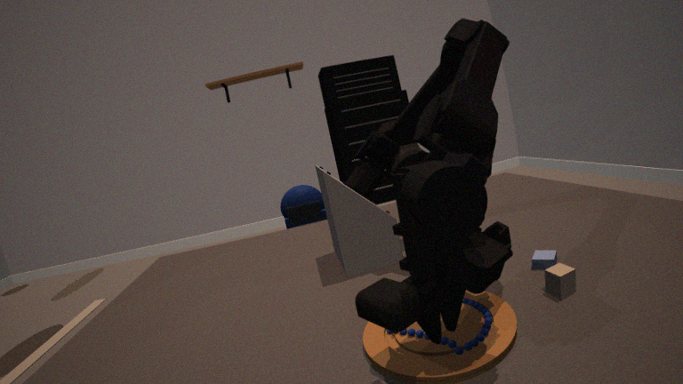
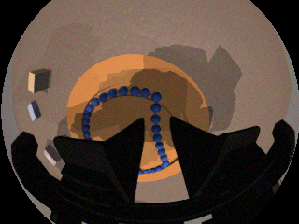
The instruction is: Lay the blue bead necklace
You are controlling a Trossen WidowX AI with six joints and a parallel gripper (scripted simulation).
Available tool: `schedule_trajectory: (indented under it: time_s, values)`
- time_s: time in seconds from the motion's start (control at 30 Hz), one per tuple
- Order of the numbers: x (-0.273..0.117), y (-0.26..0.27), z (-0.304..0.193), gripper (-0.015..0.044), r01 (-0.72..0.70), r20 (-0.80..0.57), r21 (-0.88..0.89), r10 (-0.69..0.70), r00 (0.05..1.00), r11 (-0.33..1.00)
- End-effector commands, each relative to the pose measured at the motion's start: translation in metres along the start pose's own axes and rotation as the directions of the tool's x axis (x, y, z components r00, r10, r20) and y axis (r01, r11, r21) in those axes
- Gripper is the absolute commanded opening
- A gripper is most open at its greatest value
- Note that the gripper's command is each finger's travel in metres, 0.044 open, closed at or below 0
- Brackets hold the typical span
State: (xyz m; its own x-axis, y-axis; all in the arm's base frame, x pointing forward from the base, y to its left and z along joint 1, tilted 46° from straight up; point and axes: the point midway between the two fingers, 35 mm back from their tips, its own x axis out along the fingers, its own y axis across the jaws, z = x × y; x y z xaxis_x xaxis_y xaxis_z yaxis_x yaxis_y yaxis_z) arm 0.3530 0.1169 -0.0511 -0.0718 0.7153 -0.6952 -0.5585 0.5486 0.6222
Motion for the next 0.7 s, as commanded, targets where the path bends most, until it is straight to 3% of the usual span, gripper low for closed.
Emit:
schedule_trajectory:
  time_s: [0.0, 0.17, 0.33, 0.67]
  values:
    - [0.0058, 0.0006, -0.0008, 0.0120, -0.004, 0.001, 0.006, 0.004, 1.000, 1.000]
    - [0.0112, 0.0011, -0.0012, 0.0120, -0.005, 0.001, 0.007, 0.005, 1.000, 1.000]
    - [0.0089, 0.0008, -0.0007, 0.0000, -0.002, -0.002, 0.002, 0.002, 1.000, 1.000]
    - [0.0089, 0.0008, -0.0007, 0.0000, -0.002, -0.002, 0.002, 0.002, 1.000, 1.000]
